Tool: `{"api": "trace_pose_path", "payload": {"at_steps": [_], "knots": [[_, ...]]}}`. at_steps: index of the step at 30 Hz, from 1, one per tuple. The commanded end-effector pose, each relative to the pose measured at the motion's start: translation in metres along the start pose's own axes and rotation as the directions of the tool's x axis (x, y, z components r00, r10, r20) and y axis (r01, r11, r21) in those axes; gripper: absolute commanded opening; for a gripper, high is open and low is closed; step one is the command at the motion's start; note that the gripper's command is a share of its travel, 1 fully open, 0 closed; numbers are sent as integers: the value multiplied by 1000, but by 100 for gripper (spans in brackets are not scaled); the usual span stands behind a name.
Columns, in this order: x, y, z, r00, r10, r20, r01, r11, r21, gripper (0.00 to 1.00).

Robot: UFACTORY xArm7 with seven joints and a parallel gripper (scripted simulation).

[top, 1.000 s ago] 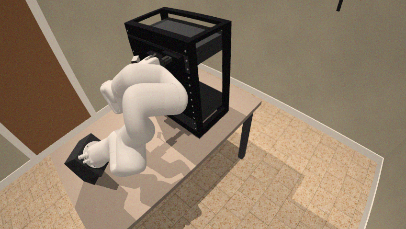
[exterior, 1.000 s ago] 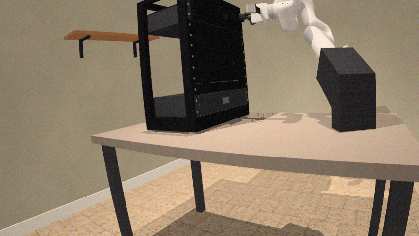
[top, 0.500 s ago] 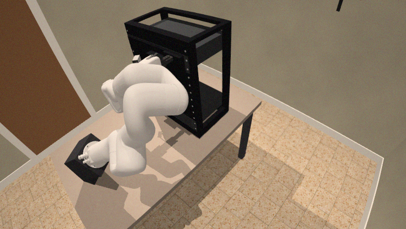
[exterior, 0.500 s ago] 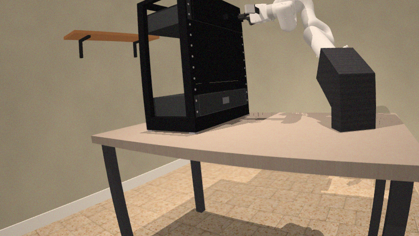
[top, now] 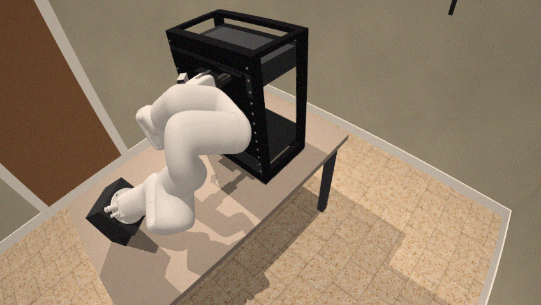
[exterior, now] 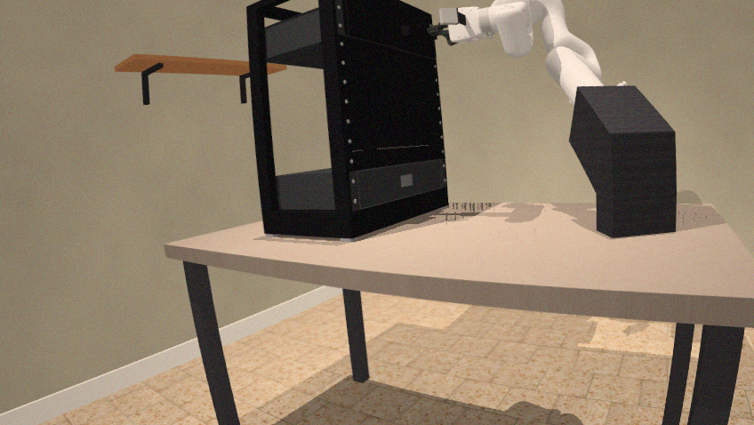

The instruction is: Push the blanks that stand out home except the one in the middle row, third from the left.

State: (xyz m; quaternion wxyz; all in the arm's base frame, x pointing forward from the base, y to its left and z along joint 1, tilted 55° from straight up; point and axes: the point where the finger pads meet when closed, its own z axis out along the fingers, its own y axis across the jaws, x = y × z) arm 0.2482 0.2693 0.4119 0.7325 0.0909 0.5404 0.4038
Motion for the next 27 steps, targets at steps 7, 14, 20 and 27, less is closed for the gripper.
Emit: {"api": "trace_pose_path", "payload": {"at_steps": [7, 14, 20, 27], "knots": [[0, 1, 3, 1000, 2, 0, -2, 1000, -3, 0], [0, 1, 3, 1000, 2, 0, -2, 1000, -3, 0], [0, 1, 4, 1000, 2, 0, -2, 1000, -3, 0], [0, 1, 6, 1000, 2, 0, -2, 1000, -3, 0]]}}
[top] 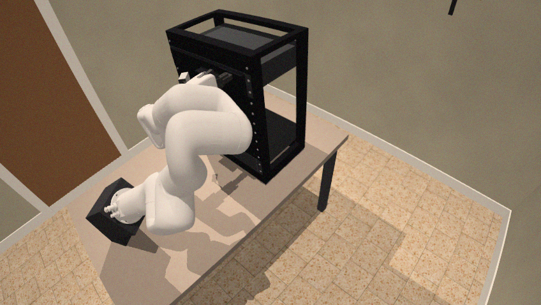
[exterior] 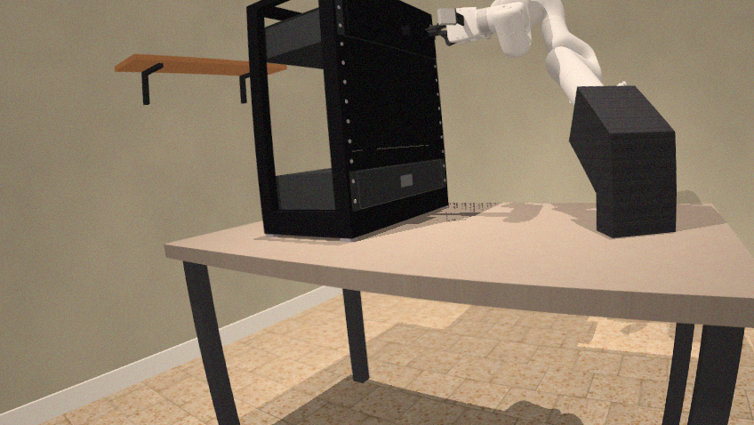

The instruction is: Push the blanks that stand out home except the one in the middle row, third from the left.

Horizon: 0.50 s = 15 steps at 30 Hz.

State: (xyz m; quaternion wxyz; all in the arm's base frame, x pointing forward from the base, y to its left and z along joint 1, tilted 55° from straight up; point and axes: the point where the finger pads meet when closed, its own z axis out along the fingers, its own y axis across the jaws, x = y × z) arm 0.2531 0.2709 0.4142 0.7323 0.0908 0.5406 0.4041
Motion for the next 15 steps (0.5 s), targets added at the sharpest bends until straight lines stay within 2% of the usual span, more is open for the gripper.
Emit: {"api": "trace_pose_path", "payload": {"at_steps": [1, 15], "knots": [[0, 1, 0, 1000, 2, 1, -2, 1000, -2, 0], [0, 1, 3, 1000, 2, 1, -2, 1000, -2, 0]]}}
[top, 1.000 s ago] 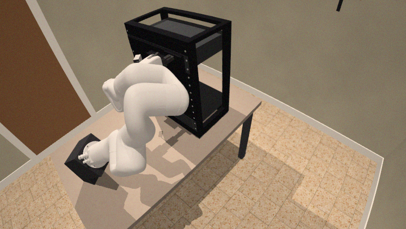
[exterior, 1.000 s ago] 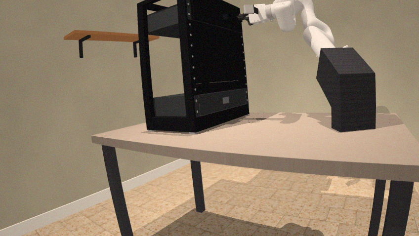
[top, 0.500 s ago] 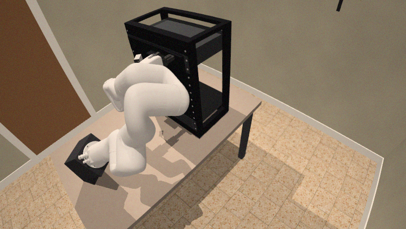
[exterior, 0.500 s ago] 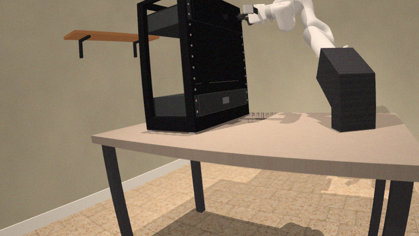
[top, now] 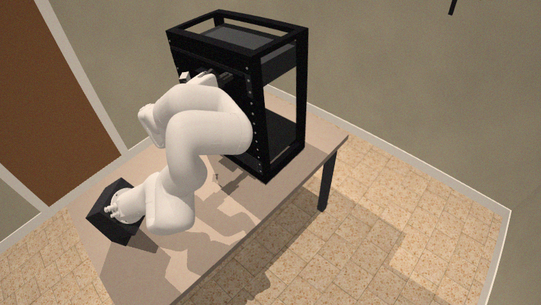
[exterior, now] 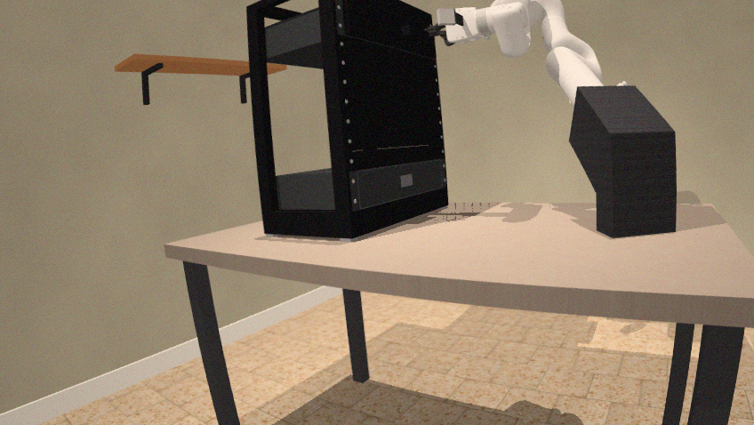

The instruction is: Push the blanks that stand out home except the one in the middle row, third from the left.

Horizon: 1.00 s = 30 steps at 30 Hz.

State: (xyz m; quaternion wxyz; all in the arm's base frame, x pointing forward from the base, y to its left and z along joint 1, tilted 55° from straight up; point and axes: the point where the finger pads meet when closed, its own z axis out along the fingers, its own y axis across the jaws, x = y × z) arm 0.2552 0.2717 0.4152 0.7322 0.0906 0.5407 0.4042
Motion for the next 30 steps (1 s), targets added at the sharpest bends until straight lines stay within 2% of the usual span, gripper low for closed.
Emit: {"api": "trace_pose_path", "payload": {"at_steps": [1, 30], "knots": [[0, 1, 1, 1000, 2, 1, -2, 1000, -2, 0], [0, 1, 3, 1000, 2, 1, -2, 1000, -2, 0]]}}
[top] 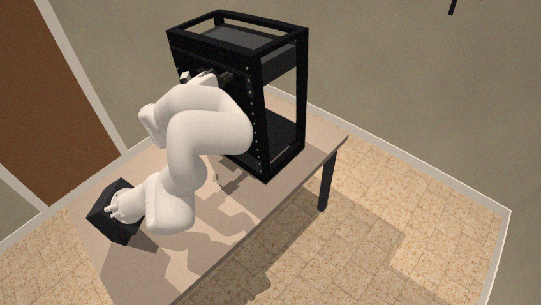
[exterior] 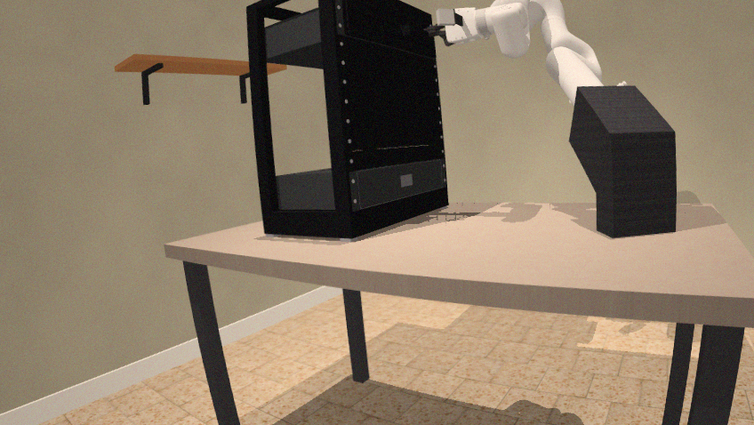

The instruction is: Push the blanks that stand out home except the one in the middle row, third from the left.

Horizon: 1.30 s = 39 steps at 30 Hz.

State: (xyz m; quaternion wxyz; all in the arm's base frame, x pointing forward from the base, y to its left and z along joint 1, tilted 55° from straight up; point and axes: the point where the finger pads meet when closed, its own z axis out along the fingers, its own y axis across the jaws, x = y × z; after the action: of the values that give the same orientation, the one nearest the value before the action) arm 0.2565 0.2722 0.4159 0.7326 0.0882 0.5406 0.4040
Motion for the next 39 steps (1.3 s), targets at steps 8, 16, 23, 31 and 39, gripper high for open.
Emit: {"api": "trace_pose_path", "payload": {"at_steps": [8, 16, 23, 31, 39], "knots": [[0, 1, -18, 1000, 5, 2, -5, 1000, 1, 0], [0, 1, -47, 1000, 5, 2, -5, 1000, 1, 0], [0, 1, -79, 1000, 5, 2, -5, 1000, 1, 0], [0, 1, -94, 1000, 5, 2, -5, 1000, 1, 0], [0, 1, -94, 1000, 5, 2, -5, 1000, 1, 0]]}}
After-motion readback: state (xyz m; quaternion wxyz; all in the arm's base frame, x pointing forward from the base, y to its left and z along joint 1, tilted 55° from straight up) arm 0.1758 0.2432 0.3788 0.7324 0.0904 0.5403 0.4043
